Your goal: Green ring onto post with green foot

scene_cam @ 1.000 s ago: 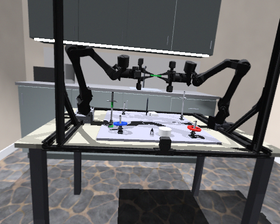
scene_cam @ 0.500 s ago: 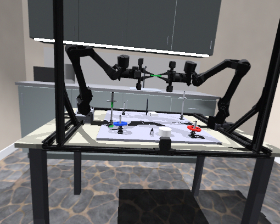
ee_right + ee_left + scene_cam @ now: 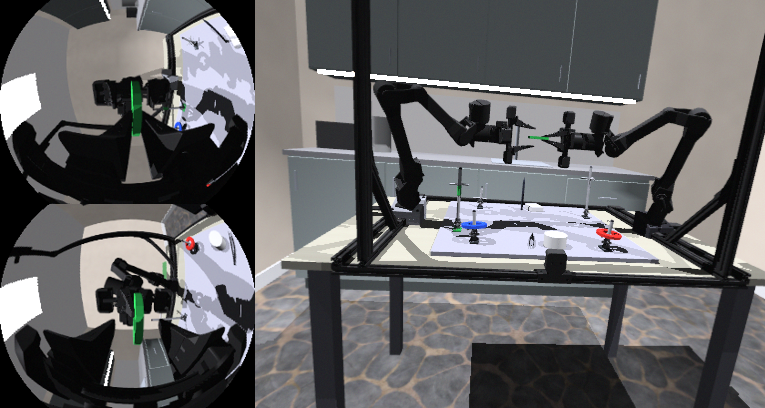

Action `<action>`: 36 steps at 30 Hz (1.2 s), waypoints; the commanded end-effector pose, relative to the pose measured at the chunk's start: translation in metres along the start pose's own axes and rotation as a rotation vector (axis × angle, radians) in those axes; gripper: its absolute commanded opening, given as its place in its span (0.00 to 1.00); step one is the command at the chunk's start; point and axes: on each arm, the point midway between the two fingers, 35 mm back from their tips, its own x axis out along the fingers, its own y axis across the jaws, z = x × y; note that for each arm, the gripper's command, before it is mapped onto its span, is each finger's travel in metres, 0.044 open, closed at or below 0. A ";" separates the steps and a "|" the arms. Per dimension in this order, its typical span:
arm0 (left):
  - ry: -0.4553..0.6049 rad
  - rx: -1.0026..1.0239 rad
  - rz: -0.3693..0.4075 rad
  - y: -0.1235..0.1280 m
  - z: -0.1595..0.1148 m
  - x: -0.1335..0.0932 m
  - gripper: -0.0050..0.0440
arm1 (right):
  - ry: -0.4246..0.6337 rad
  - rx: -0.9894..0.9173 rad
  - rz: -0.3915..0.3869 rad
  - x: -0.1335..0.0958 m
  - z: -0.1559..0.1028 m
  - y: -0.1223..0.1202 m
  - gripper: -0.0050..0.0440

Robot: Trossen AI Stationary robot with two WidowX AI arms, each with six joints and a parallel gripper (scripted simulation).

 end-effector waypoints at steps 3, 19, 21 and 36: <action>0.000 -0.001 0.000 0.000 0.000 0.000 0.84 | 0.000 0.000 0.000 0.000 0.000 0.000 0.10; 0.000 -0.001 0.000 0.000 0.000 -0.079 0.92 | 0.000 0.000 0.000 0.000 0.000 0.000 0.10; 0.000 -0.001 0.000 0.000 0.000 -0.080 0.92 | 0.000 0.000 0.000 0.000 0.000 0.000 0.10; 0.400 -0.288 -0.255 -0.024 -0.103 -0.079 0.92 | 0.000 0.000 0.000 0.000 0.000 0.000 0.10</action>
